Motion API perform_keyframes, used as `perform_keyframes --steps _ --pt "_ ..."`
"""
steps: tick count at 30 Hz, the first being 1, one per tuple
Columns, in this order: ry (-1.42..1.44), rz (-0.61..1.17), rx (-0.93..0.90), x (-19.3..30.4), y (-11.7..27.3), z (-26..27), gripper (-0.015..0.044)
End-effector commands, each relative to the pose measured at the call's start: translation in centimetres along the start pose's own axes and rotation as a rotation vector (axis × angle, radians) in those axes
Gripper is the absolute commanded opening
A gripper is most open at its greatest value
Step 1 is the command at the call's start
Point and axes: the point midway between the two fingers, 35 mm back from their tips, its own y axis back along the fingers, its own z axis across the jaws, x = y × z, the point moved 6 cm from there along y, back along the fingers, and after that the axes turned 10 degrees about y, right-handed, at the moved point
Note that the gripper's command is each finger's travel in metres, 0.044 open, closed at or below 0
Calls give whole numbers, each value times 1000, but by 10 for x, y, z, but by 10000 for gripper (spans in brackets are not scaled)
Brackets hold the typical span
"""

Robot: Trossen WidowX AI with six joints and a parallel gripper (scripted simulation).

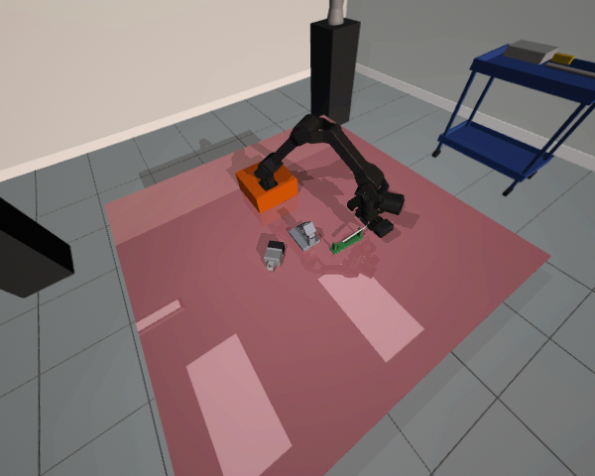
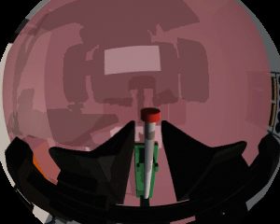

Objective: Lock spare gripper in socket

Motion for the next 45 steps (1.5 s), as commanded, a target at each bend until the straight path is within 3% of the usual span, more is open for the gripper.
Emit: perform_keyframes --steps 1,33,38,43,45 --pt "0 0 0 0 0 0 200" --pt "-3 10 -31 -13 76 6 200" --pt "-3 10 -33 -11 68 6 331" --pt "1 55 -13 21 113 5 200" --pt "2 72 -8 32 129 6 180"
